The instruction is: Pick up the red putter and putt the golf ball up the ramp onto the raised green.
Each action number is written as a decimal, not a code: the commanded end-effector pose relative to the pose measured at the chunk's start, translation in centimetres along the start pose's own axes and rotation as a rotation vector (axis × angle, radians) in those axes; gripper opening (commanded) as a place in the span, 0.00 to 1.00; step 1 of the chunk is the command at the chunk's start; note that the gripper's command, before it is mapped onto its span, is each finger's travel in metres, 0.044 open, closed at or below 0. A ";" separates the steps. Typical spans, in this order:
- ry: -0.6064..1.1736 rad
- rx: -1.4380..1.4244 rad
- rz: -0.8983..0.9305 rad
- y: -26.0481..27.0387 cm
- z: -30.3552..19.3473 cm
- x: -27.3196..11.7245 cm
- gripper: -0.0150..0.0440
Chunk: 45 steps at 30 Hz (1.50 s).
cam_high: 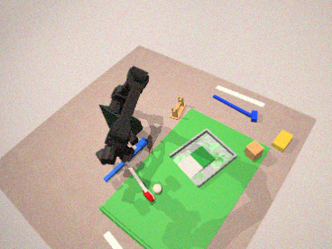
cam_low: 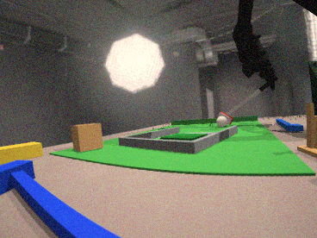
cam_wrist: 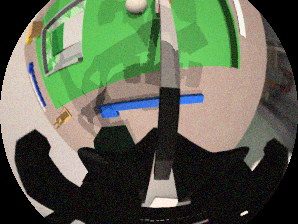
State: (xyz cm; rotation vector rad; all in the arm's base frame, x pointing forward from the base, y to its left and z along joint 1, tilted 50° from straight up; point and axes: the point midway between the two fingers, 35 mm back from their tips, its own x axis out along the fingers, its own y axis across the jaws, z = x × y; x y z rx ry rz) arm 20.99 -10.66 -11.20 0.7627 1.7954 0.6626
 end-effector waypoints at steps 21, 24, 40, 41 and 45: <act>-0.004 0.015 0.006 -2.5 0.0 0.2 0.25; -0.007 0.014 0.002 1.0 0.5 -0.2 0.25; -0.007 0.006 0.007 10.8 0.2 -0.3 0.25; -0.007 0.006 0.007 10.7 0.1 -0.7 0.25; -0.007 0.007 0.006 10.7 -0.4 -2.8 0.25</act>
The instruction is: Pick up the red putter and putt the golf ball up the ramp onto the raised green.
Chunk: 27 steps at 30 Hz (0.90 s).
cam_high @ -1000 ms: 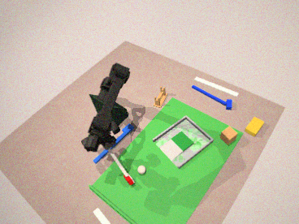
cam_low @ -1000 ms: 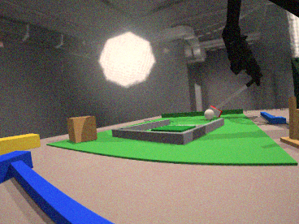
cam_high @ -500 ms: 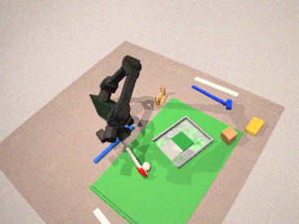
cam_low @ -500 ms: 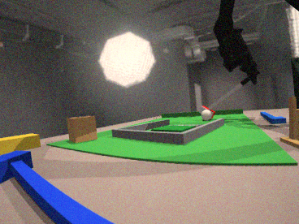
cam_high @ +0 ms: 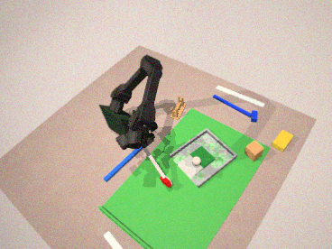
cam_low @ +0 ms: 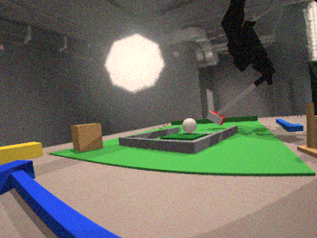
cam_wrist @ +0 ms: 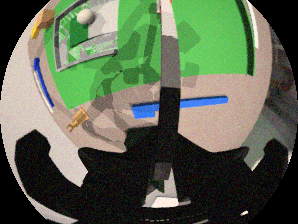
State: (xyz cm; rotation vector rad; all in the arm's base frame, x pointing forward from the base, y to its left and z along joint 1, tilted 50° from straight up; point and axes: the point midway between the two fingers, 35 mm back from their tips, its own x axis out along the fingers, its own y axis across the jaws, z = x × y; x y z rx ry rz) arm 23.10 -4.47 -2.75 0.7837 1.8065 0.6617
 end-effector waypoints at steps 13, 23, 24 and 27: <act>-0.016 -0.001 -0.004 0.0 -0.9 -3.8 0.25; -0.016 -0.001 -0.004 0.0 -0.9 -3.8 0.25; -0.016 -0.001 -0.004 0.0 -0.9 -3.8 0.25; -0.016 -0.001 -0.004 0.0 -0.9 -3.8 0.25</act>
